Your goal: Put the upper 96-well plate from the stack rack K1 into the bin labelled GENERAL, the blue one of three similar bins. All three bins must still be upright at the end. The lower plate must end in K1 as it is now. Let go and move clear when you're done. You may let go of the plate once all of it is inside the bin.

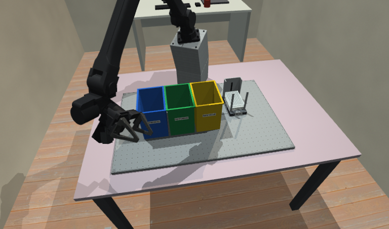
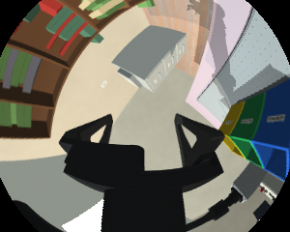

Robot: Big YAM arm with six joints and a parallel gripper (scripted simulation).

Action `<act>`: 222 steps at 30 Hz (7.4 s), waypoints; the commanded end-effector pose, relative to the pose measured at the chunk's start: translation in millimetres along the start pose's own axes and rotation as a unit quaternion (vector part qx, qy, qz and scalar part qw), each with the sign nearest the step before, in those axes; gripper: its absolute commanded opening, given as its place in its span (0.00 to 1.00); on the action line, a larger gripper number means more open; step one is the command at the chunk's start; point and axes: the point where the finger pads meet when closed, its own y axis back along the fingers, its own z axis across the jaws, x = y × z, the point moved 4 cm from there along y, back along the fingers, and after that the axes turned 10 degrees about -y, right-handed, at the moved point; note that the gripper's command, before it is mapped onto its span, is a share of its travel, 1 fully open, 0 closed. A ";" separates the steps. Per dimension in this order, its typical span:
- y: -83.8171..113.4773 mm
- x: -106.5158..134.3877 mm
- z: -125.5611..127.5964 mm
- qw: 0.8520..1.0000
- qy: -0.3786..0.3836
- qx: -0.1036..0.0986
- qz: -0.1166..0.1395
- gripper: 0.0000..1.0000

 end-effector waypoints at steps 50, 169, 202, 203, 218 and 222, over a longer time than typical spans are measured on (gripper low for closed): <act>-114.4 74.1 -60.7 0.992 0.060 0.109 -0.036 1.00; -155.3 295.5 -492.7 0.626 0.538 0.548 -0.135 1.00; -129.7 282.8 -526.2 0.570 0.581 0.563 -0.145 1.00; -129.7 282.8 -526.2 0.570 0.581 0.563 -0.145 1.00; -139.1 264.7 -536.5 0.571 0.582 0.561 -0.144 1.00; -140.1 265.1 -541.3 0.568 0.586 0.561 -0.140 1.00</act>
